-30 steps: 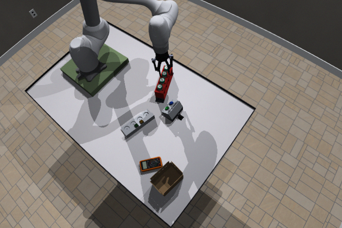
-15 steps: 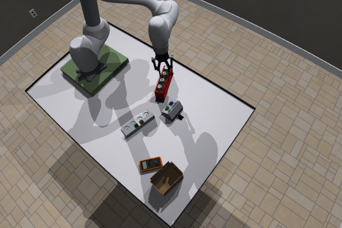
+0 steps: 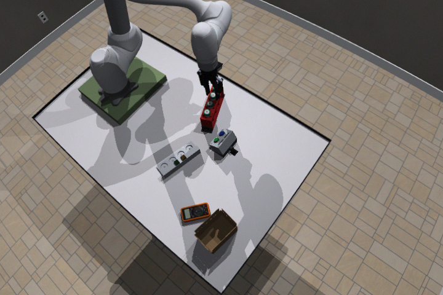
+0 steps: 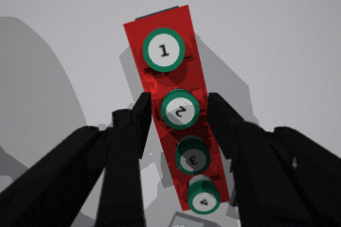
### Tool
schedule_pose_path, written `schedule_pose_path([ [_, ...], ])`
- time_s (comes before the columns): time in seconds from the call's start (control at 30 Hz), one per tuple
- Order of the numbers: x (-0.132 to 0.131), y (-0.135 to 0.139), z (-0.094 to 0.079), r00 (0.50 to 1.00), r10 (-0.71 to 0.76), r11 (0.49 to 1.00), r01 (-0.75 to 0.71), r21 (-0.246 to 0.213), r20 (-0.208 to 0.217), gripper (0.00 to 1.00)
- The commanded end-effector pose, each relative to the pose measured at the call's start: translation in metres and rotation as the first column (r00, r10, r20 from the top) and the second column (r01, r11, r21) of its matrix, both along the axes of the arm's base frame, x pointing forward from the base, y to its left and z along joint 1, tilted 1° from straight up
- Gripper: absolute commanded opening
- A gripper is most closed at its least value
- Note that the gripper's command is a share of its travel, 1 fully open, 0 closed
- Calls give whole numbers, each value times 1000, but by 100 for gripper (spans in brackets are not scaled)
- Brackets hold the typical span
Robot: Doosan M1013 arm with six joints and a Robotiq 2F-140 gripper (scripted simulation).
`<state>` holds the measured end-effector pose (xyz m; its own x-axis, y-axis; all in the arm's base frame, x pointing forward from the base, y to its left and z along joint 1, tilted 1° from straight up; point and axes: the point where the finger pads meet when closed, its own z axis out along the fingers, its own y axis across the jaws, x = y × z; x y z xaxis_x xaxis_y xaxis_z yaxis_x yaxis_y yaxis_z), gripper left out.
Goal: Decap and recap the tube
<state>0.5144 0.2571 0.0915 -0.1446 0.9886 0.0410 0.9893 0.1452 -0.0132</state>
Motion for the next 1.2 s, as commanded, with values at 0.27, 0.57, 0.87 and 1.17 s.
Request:
schedule_pose_path([
  [0.27,0,0,1,969,-248,968,248,-34,7,30],
  [0.57,0,0,1,969,-248,968,248,-34,7,30],
  [0.87,0,0,1,999,-51,998,51,-32,8,30],
  [1.17,0,0,1,956,295,955,-294,-29,11,30],
])
